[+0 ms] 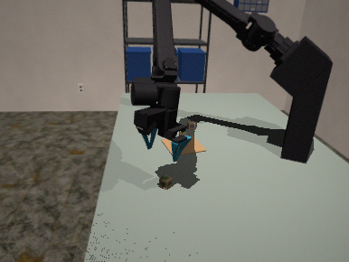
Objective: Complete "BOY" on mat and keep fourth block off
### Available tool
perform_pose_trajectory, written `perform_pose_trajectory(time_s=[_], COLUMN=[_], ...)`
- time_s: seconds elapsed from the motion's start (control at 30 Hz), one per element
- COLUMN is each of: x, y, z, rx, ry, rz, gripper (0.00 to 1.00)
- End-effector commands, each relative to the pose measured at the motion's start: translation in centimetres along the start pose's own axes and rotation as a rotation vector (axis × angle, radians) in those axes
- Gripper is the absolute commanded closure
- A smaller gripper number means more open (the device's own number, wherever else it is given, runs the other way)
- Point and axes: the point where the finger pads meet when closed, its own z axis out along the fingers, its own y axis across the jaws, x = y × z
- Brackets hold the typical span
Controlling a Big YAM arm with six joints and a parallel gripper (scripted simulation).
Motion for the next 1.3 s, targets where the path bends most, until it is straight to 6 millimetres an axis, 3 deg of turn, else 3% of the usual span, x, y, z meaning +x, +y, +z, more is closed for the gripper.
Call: perform_pose_trajectory(time_s=[0.0, 0.13, 0.17, 0.63, 0.7, 0.8, 0.83, 0.97, 1.27], x=[0.6, 0.6, 0.6, 0.8, 0.8, 0.8, 0.8, 0.8, 0.7], y=[0.7, 0.7, 0.7, 0.7, 0.7, 0.7, 0.7, 0.7, 0.8], z=[1.4, 1.7, 1.8, 2.5, 2.5, 2.5, 2.5, 2.5, 2.4], rx=[-0.001, 0.005, 0.01, 0.021, 0.021, 0.022, 0.022, 0.028, 0.027], ry=[0.024, 0.021, 0.022, 0.025, 0.025, 0.05, 0.059, 0.109, 0.107], rz=[0.279, 0.378, 0.503, 1.162, 1.162, 1.368, 1.412, 1.562, 1.56], gripper=[0.0, 0.0, 0.0, 0.0, 0.0, 0.0, 0.35, 0.35, 0.35])
